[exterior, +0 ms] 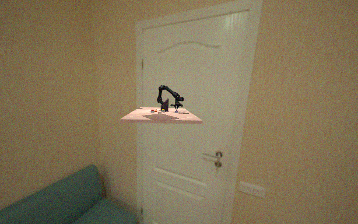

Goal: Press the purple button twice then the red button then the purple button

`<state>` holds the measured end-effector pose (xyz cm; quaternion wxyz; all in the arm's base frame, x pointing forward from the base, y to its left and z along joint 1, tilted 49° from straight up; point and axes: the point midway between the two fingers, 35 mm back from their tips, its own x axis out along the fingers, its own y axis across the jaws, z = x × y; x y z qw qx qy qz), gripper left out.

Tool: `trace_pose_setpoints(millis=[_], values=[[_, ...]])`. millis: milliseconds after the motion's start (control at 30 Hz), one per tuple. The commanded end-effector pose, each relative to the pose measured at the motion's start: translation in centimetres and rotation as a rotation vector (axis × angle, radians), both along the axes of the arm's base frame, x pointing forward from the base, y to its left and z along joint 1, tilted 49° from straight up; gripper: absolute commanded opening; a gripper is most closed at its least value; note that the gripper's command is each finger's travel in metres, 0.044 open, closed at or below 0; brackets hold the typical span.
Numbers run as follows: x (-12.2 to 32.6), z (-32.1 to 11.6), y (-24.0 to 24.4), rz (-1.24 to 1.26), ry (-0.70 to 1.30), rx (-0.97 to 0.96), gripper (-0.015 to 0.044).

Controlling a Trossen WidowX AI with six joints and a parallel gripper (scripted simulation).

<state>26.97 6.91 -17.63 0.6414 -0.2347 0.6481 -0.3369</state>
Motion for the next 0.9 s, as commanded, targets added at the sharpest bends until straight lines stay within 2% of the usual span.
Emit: trace_pose_setpoints(millis=[0,433,567,700,867], values=[[-0.1,-0.1,-0.2,0.007,0.005,-0.006,0.002],[-0.1,-0.1,-0.2,0.007,0.005,-0.006,0.002],[0.1,2.0,2.2,0.007,0.005,-0.003,0.002],[0.1,2.2,2.4,0.007,0.005,-0.004,0.002],[-0.1,6.4,6.6,0.007,0.007,-0.001,0.0151]])
